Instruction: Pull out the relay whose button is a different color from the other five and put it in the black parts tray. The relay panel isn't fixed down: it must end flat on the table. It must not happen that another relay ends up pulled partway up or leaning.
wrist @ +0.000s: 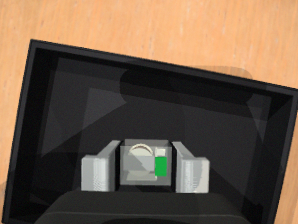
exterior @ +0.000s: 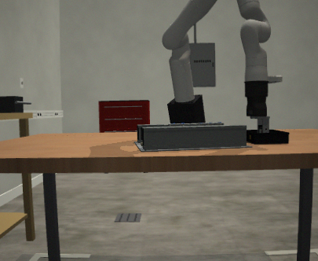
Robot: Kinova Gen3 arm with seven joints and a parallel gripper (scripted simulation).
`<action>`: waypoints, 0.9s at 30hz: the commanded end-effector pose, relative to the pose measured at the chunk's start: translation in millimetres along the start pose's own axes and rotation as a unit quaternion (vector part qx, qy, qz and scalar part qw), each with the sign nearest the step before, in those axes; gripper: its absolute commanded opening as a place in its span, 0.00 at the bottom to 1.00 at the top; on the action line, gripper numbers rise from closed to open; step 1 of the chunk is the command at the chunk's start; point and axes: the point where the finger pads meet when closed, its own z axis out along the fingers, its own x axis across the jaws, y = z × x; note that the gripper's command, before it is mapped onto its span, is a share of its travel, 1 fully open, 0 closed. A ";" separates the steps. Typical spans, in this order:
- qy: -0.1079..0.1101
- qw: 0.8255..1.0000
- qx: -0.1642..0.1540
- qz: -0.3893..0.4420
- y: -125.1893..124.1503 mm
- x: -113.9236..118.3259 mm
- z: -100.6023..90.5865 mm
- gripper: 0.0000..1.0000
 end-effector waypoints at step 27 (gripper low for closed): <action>0.002 1.000 0.002 -0.004 -1.9 0.5 -0.2 0.98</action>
